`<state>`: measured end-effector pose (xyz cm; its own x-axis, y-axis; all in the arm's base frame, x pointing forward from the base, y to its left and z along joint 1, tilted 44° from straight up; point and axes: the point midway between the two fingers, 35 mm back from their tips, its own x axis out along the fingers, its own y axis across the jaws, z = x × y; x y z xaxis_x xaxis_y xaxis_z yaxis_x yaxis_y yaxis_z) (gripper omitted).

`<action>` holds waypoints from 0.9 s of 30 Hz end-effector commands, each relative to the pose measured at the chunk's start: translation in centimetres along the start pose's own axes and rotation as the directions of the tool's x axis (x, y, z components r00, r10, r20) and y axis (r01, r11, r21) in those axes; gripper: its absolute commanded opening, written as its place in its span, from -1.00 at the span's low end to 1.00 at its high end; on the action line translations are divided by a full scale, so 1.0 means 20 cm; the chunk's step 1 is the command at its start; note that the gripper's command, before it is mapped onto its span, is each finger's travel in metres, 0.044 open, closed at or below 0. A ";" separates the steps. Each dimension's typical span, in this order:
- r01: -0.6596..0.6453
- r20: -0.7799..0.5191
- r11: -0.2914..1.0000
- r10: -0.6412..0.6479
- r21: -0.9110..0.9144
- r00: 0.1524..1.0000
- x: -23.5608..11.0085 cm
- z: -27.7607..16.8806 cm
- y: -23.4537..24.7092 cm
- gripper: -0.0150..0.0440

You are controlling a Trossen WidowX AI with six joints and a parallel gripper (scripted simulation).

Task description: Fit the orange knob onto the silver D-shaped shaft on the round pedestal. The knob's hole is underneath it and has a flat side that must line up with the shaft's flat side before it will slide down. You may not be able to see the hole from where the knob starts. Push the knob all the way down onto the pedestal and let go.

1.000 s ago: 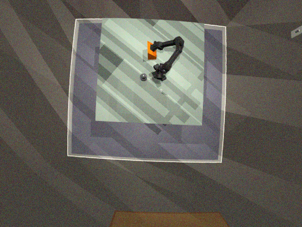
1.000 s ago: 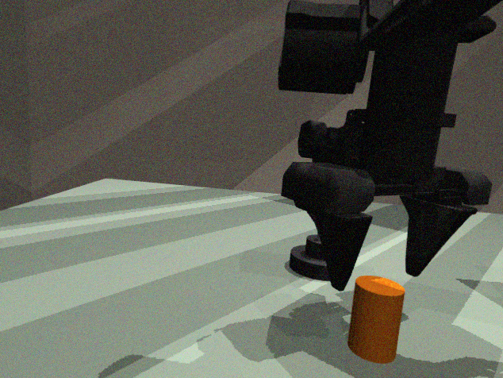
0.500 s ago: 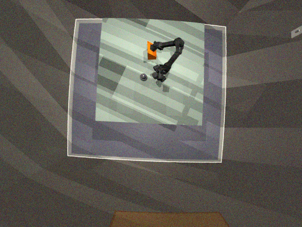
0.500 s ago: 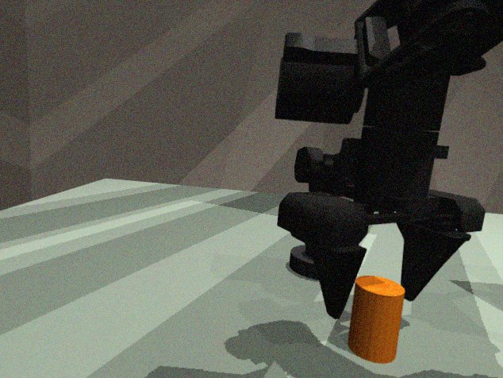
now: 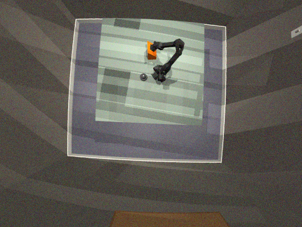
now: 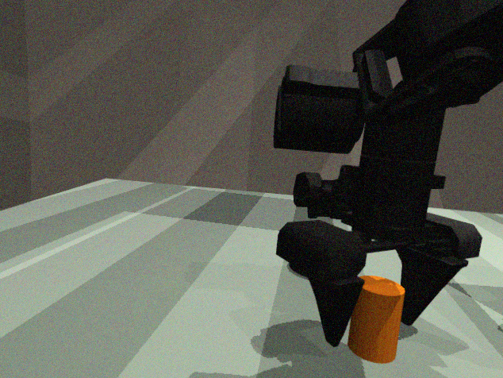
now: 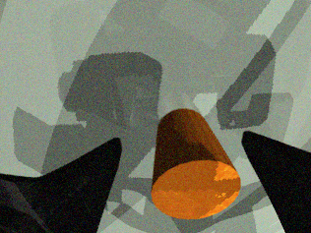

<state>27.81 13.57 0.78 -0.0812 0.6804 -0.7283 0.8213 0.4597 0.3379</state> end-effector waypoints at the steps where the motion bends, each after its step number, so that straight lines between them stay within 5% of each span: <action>1: 0.000 -0.005 1.000 0.000 0.008 1.000 0.03 -0.01 -0.01 1.00; 12: 0.000 -0.005 1.000 0.000 0.008 1.000 0.03 -0.01 -0.01 0.11; 19: 0.000 -0.005 1.000 0.000 0.008 1.000 0.03 -0.01 -0.01 -0.05; 24: 0.002 -0.003 1.000 -0.002 0.005 1.000 0.02 0.00 -0.01 -0.49; 27: 0.005 0.000 1.000 -0.005 0.001 1.000 -0.01 0.01 0.00 -0.49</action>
<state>27.40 13.79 0.44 -0.0942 0.6806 -0.7266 0.8259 0.4609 0.3247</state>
